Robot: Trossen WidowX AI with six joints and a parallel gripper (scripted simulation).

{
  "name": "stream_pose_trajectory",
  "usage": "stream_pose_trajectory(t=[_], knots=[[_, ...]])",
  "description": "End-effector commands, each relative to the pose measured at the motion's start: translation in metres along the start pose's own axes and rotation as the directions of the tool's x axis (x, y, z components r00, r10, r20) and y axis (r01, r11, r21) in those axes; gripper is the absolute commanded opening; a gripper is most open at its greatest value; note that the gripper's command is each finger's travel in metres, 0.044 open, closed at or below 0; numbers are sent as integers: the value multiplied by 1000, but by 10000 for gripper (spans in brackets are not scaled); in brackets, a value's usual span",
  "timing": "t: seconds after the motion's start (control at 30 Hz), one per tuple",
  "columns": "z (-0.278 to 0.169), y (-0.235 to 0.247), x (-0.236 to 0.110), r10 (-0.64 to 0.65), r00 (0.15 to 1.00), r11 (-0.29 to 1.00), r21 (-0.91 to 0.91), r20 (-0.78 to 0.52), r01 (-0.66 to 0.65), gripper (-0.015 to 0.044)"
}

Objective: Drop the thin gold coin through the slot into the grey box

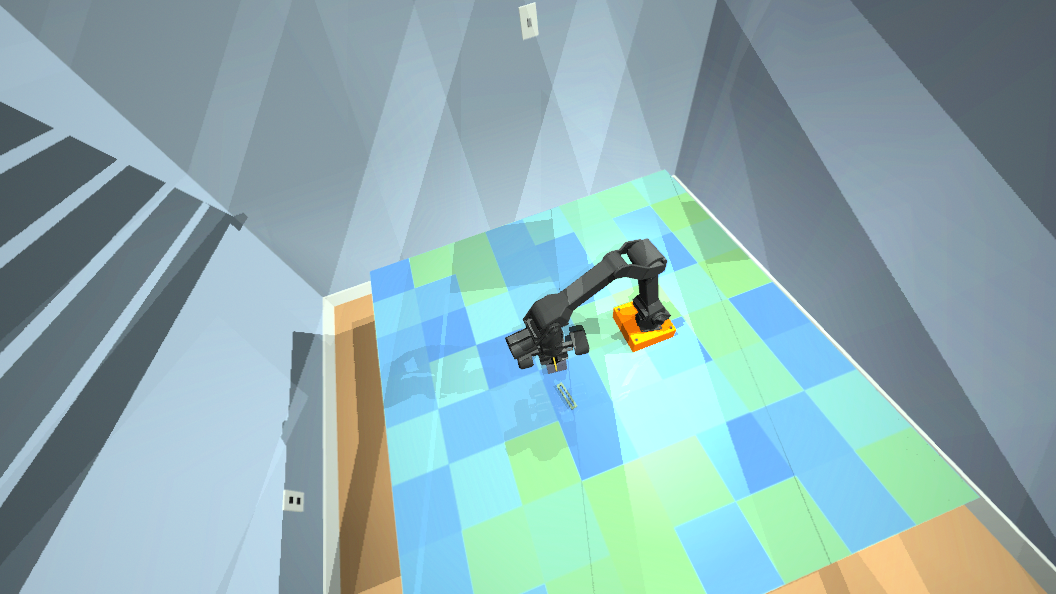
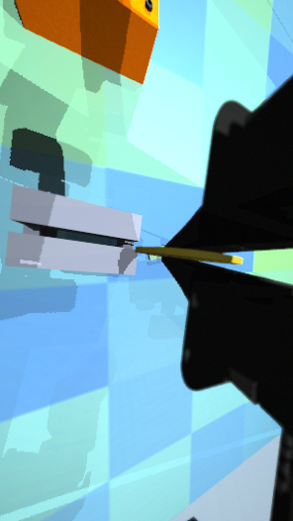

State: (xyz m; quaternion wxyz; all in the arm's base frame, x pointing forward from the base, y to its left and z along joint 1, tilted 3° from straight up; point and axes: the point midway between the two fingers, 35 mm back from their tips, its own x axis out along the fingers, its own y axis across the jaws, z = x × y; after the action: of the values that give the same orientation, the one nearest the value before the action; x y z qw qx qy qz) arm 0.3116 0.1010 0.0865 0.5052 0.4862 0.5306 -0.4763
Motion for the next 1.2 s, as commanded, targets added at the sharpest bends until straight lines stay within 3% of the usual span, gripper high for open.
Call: stream_pose_trajectory(t=[0.0, 0.67, 1.17], knots=[[13, -2, 2, -5, 1000, 1000, -3, 6, 5, 0], [64, -6, 2, -6, 1000, 1000, -3, 11, 6, 0], [59, -3, 0, 0, 1000, 1000, 2, 7, 0, 0]])
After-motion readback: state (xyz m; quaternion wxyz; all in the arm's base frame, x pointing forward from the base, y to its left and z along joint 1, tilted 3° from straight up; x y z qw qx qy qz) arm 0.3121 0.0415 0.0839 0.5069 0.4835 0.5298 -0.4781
